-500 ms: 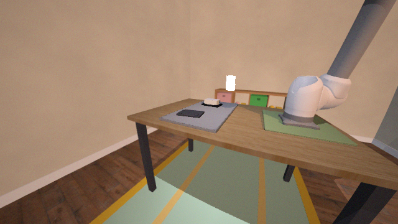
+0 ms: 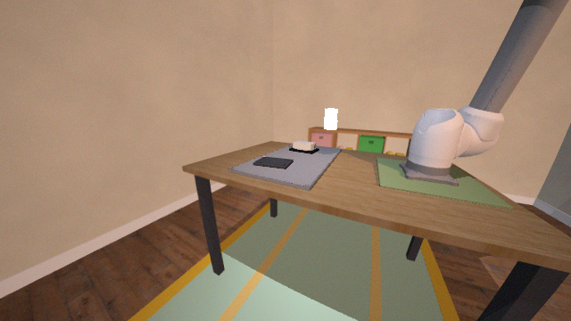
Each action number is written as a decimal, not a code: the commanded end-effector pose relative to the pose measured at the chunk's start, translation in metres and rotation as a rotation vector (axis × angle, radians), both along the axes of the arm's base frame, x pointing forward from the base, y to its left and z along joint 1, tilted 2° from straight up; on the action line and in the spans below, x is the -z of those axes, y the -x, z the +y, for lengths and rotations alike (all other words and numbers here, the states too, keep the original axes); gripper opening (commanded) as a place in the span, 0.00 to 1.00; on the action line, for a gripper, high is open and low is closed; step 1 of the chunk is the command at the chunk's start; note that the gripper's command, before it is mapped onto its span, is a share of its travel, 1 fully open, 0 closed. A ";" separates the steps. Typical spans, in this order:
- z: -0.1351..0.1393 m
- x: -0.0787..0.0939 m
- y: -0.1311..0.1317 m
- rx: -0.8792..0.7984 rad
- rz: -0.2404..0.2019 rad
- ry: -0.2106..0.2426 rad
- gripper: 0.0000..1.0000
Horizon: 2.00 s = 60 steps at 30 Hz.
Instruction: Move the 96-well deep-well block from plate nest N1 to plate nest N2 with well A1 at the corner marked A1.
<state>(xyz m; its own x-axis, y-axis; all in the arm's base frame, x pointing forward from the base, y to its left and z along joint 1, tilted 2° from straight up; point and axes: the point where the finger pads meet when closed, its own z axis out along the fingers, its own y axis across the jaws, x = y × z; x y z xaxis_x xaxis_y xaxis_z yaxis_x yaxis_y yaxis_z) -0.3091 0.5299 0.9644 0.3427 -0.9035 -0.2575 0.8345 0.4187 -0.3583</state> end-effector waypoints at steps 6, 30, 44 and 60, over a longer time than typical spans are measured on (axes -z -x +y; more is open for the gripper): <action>0.012 0.003 -0.015 0.102 0.034 0.079 1.00; 0.075 0.025 -0.103 0.310 0.107 0.245 1.00; 0.103 0.039 -0.154 0.424 0.151 0.338 1.00; 0.129 0.057 -0.217 0.582 0.217 0.471 1.00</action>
